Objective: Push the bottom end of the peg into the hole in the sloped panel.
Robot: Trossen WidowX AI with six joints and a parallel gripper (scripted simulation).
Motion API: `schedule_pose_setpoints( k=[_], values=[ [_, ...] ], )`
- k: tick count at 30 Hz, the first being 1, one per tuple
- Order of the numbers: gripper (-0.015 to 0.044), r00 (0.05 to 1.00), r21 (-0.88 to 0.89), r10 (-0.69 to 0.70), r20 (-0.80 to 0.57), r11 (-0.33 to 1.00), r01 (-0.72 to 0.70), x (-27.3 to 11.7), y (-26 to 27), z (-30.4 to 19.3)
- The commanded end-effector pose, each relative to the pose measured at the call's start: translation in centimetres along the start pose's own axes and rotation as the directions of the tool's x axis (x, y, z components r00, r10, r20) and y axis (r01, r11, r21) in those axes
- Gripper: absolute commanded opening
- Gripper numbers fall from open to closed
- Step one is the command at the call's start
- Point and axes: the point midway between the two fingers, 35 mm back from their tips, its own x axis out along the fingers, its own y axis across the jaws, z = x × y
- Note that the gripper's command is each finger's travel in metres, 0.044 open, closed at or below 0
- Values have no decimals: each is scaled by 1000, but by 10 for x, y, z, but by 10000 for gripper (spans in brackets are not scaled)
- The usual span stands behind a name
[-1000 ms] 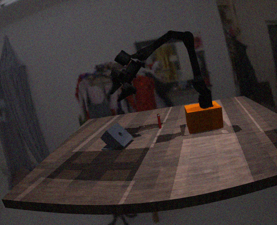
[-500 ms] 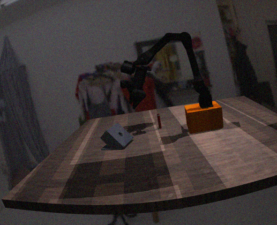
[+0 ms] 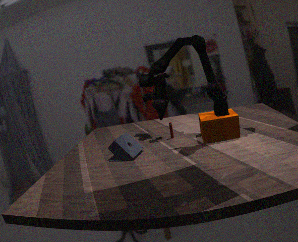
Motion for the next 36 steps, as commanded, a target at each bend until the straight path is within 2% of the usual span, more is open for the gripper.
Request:
schedule_pose_setpoints(
  k=[1, 13, 36],
  values=[
    [440, 995, 111, 9, -98, 994, 2, 6, -8, -27],
    [440, 993, 131, 11, -114, 991, 4, 10, -8, -32],
    [440, 993, 131, 11, -114, 991, 4, 47, -8, -35]
  ],
)
